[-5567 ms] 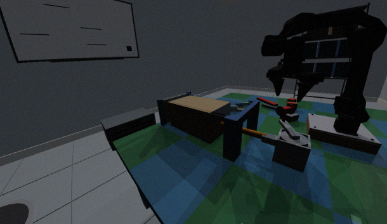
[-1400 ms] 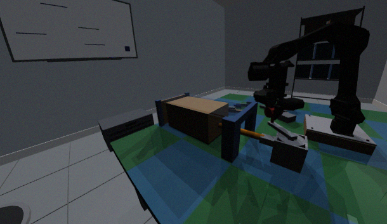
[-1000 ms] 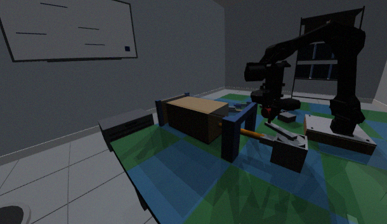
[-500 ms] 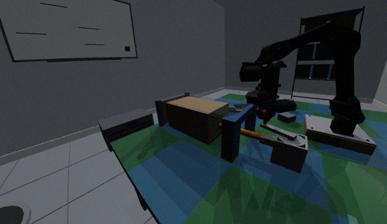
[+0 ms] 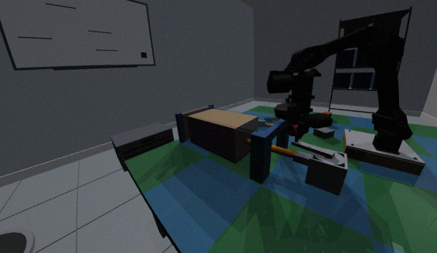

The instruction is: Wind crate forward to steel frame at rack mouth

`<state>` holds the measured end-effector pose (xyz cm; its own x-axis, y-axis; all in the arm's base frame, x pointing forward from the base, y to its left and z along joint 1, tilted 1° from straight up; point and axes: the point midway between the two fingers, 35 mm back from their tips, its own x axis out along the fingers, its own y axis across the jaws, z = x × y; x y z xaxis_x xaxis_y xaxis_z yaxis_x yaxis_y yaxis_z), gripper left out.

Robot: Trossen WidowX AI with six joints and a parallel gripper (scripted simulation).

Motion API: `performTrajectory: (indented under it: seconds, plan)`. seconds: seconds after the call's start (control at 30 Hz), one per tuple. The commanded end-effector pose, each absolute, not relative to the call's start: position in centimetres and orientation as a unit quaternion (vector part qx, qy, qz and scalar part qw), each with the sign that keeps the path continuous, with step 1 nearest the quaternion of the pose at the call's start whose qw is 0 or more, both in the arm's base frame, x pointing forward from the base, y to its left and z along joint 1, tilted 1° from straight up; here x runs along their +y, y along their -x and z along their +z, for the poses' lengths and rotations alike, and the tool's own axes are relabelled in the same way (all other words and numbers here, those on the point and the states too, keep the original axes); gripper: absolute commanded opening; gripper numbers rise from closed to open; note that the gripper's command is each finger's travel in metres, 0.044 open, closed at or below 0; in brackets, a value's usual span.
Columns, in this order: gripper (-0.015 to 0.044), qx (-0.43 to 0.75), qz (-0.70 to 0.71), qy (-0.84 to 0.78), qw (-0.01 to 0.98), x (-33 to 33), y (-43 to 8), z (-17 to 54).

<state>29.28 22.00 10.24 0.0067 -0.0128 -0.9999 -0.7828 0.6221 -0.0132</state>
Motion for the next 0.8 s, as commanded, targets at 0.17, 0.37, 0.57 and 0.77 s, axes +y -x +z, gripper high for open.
performTrajectory:
  seconds: [0.17,0.37,0.57,0.77]
  plan:
    - [0.0000,0.633,0.312,0.308,0.638,24.1,-29.3,10.2]
    - [0.0000,0.633,0.312,0.308,0.638,24.9,-29.3,10.2]
    - [0.0000,0.633,0.312,0.308,0.638,25.7,-29.2,10.2]
    - [0.0000,0.633,0.312,0.308,0.639,26.5,-29.1,10.3]
